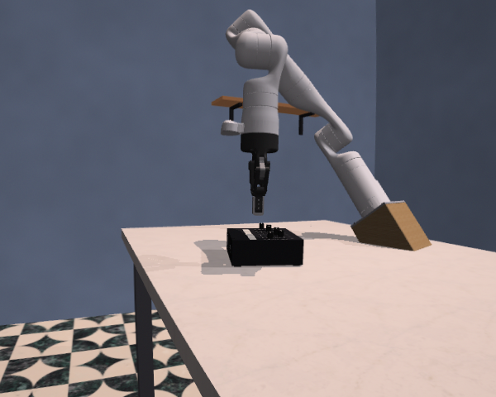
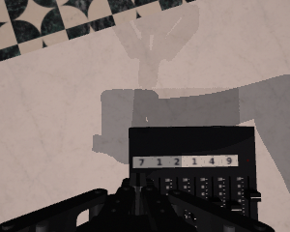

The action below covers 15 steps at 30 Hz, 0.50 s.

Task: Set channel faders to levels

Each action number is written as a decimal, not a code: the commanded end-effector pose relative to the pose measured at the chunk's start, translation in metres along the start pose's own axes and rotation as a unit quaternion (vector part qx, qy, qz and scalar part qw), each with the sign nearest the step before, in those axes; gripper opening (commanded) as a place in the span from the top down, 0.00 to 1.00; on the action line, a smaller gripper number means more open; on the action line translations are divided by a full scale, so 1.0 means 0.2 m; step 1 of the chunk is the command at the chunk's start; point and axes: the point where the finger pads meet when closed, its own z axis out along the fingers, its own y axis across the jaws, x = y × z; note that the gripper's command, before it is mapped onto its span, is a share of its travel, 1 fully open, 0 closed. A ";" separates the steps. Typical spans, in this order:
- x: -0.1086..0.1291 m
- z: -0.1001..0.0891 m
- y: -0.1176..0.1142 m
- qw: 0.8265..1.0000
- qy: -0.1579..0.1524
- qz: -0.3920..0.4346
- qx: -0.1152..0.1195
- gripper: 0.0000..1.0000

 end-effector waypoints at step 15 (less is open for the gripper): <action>0.08 -0.04 -0.03 0.999 0.008 0.045 0.029 1.00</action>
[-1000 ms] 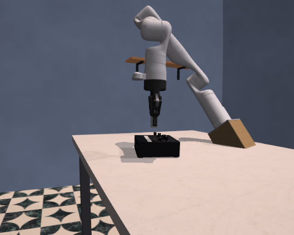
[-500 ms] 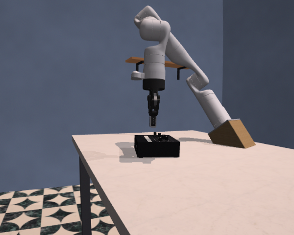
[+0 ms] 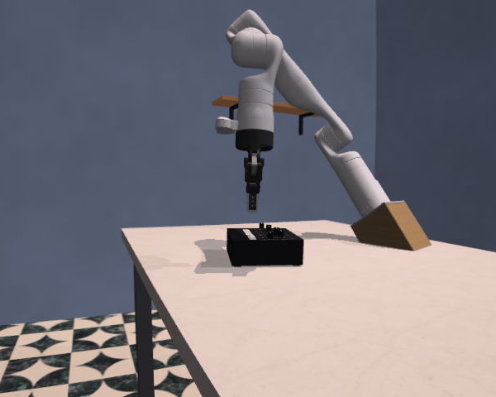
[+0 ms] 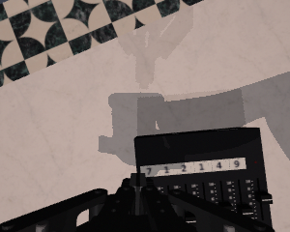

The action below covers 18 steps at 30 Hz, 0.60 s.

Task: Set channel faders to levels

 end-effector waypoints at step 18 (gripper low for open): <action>0.17 -0.09 -0.08 0.993 0.014 0.097 0.063 1.00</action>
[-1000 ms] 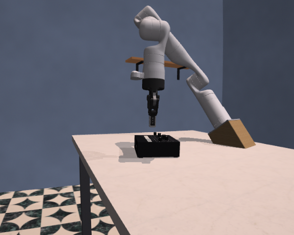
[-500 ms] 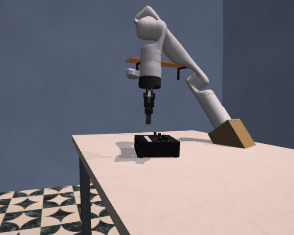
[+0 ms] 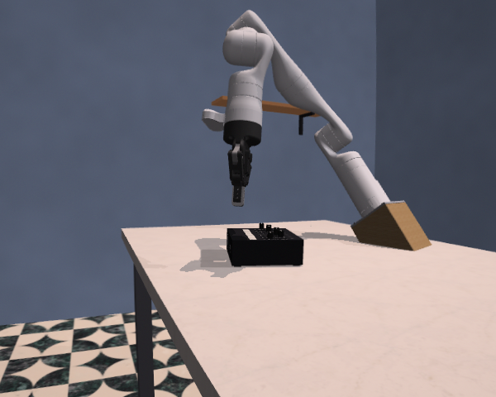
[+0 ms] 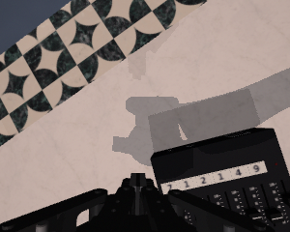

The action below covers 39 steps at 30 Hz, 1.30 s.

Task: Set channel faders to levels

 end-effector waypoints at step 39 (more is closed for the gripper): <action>0.64 -0.49 -0.30 0.913 0.001 0.334 0.235 1.00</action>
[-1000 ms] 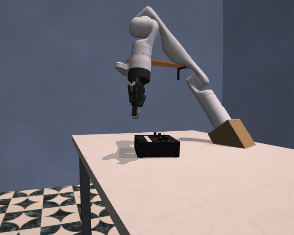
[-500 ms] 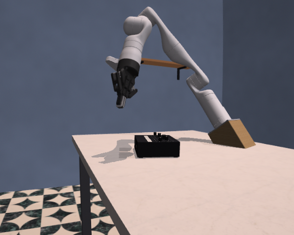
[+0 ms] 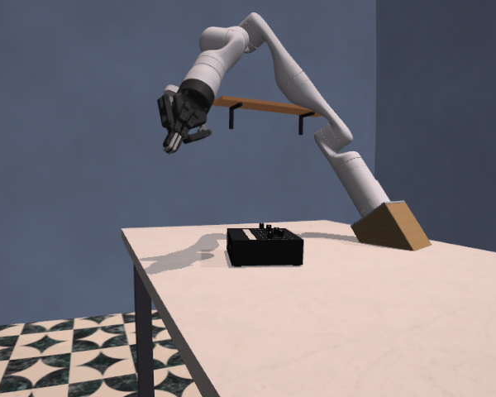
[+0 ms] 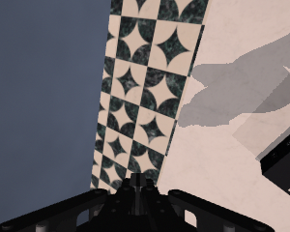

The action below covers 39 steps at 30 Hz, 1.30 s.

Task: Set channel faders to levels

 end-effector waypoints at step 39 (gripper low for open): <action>0.34 -1.00 -0.89 0.871 -0.160 0.364 0.287 1.00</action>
